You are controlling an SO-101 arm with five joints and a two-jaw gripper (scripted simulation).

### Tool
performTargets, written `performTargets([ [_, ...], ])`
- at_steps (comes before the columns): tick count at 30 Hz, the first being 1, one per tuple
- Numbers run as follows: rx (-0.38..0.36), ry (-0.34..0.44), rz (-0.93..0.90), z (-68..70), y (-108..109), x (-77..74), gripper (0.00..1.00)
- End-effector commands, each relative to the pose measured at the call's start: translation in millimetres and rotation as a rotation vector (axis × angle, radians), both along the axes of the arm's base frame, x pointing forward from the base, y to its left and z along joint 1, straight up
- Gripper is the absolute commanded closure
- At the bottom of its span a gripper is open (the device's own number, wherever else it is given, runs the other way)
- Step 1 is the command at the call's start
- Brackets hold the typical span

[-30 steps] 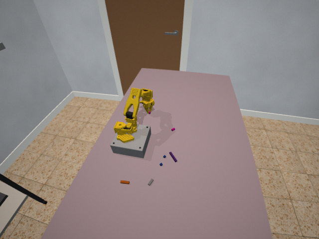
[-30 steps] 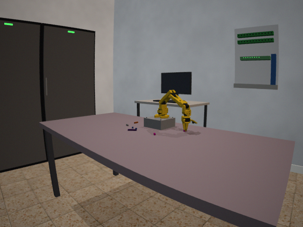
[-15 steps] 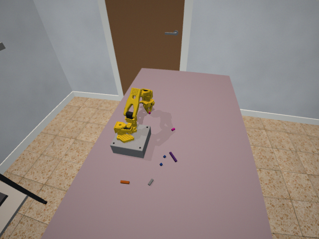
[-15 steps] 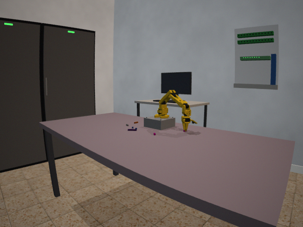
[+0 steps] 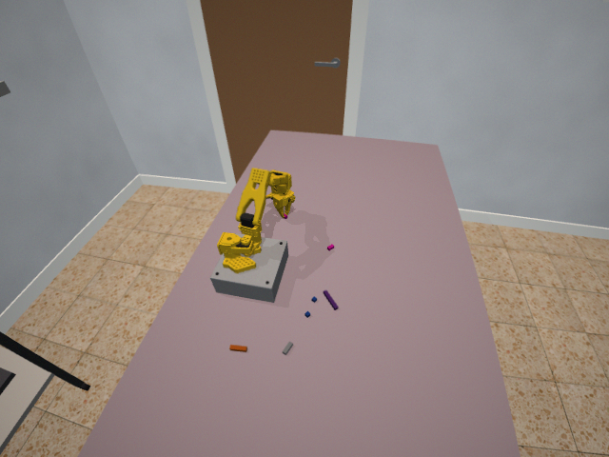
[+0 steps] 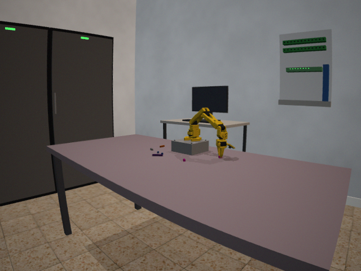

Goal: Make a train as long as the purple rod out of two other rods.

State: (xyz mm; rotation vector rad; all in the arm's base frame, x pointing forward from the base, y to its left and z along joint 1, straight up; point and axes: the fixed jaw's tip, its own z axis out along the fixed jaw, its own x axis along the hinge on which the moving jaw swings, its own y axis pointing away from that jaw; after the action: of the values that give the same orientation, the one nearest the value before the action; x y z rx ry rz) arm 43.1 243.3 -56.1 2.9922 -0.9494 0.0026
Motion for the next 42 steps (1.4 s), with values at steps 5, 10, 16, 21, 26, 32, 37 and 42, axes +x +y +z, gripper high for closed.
performTargets([
  [5,0.005,0.000,-0.003,-3.4,1.5,-1.5,1.00],
  [10,0.005,0.000,-0.003,-3.5,1.5,-1.5,1.00],
  [16,0.009,0.000,-0.004,-3.6,2.1,-1.2,1.00],
  [21,0.009,0.000,-0.004,-3.6,2.1,-1.2,1.00],
  [26,0.009,0.000,-0.004,-3.6,2.1,-1.2,1.00],
  [32,0.009,0.000,-0.004,-3.6,2.1,-1.2,0.99],
  [37,0.009,0.000,-0.004,-3.6,2.1,-1.2,0.96],
  [42,0.009,0.000,-0.004,-3.6,2.1,-1.2,0.94],
])
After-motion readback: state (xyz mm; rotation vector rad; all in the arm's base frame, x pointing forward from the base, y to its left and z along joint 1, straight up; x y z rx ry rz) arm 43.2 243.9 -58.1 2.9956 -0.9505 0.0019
